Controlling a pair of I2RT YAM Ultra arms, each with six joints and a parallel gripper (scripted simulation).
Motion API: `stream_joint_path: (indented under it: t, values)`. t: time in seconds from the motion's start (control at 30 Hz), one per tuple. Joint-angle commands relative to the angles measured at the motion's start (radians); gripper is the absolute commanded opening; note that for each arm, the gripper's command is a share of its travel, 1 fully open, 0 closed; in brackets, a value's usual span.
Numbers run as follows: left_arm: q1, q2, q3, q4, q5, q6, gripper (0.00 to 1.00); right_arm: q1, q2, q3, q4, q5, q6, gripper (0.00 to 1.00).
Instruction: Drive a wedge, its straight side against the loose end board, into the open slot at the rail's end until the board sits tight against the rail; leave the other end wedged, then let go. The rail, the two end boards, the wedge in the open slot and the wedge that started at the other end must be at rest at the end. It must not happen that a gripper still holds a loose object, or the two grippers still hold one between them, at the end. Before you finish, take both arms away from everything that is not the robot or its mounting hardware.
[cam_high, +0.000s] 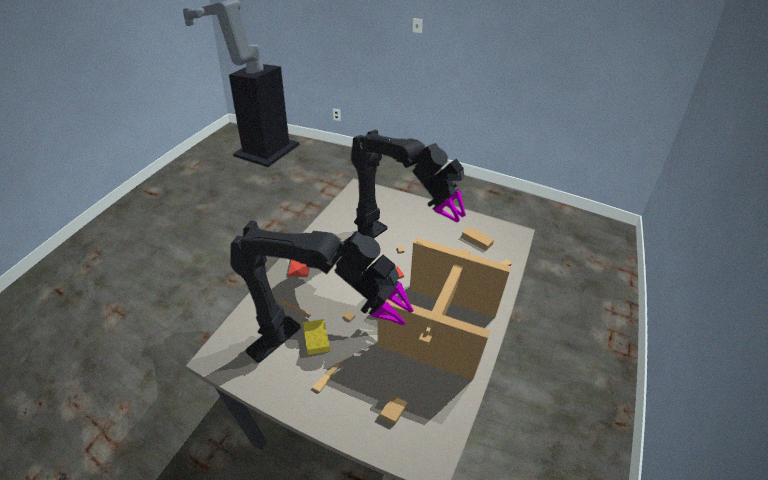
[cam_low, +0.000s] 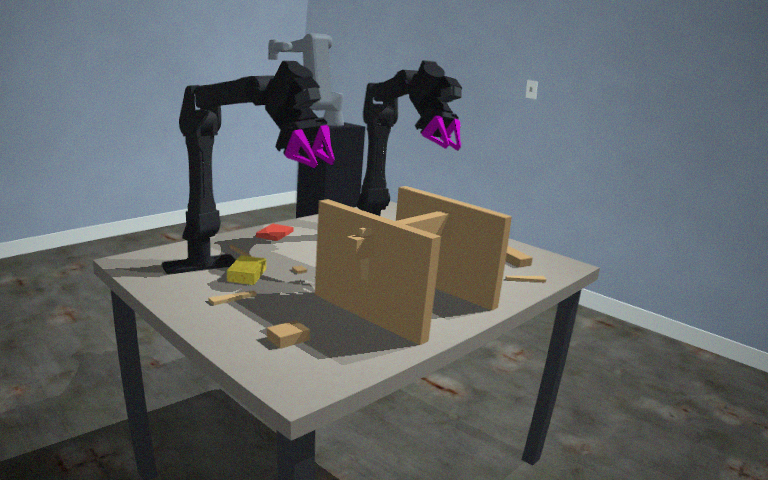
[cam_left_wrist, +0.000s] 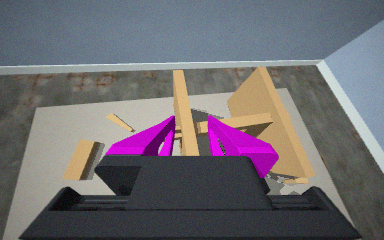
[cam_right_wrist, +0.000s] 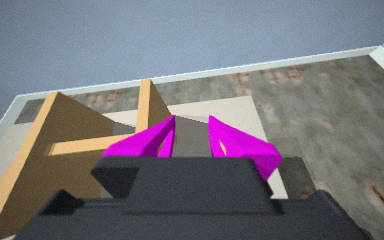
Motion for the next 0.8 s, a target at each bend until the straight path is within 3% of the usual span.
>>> stream_joint_path:
  t: [0.0,0.07,0.17,0.23,0.57,0.77]
  values:
    - [0.024,-0.093,-0.105,0.191,0.027,0.07,0.41,-0.05,-0.089,-0.077,0.164,-0.032,-0.049,0.41]
    - [0.032,-0.16,-0.136,0.27,0.032,0.096,0.41,-0.083,-0.133,-0.135,0.227,-0.042,-0.067,0.41]
    - [0.049,-0.218,-0.281,0.383,0.051,0.134,0.41,-0.133,-0.198,-0.223,0.324,-0.061,-0.093,0.41]
    - [0.049,-0.218,-0.281,0.383,0.051,0.134,0.41,-0.133,-0.198,-0.223,0.324,-0.061,-0.093,0.41]
    - [0.103,-0.45,-0.628,0.766,0.114,0.254,0.41,-0.292,-0.394,-0.508,0.634,-0.121,-0.172,0.41]
    - [0.126,-0.515,-0.736,0.872,0.139,0.279,0.41,-0.344,-0.454,-0.596,0.717,-0.141,-0.188,0.41]
